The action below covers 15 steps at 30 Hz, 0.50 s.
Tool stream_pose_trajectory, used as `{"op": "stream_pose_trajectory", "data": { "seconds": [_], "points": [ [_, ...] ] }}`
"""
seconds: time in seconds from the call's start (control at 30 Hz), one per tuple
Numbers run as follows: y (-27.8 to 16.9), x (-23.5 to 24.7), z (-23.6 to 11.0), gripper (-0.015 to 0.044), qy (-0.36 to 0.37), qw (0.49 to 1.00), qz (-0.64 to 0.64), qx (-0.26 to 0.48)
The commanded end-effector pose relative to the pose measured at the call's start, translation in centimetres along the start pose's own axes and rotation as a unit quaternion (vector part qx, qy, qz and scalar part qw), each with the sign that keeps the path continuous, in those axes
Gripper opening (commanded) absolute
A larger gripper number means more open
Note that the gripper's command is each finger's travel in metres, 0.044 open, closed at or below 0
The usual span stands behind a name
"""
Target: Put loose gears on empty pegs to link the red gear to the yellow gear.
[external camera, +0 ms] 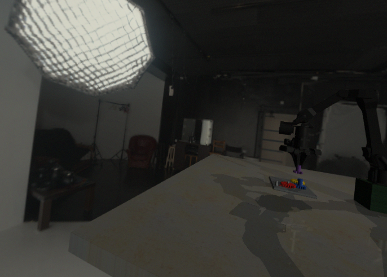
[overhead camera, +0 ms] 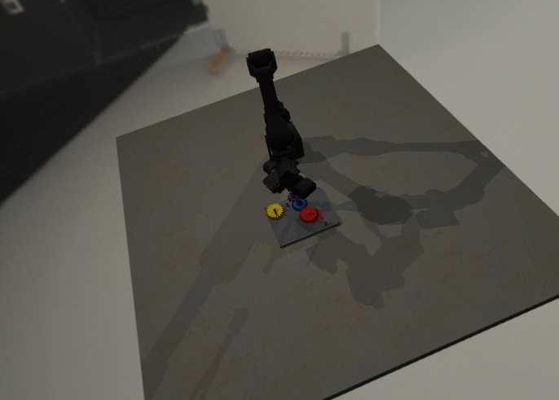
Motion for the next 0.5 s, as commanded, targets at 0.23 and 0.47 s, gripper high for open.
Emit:
{"op": "stream_pose_trajectory", "data": {
  "seconds": [0.23, 0.47],
  "points": [
    [0.7, -2.4, 1.0, 0.0000, -0.001, 1.000, -0.001, -0.003],
    [0.9, -3.5, 1.5, 0.0000, -0.002, 1.000, -0.001, -0.004]
  ]
}}
Point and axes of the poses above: the point midway between the two fingers, 35 mm back from their tips, its own z axis out along the fingers, its own x axis across the jaws, y = z × x, the point moved 9 cm from there along -z, back along the fingers
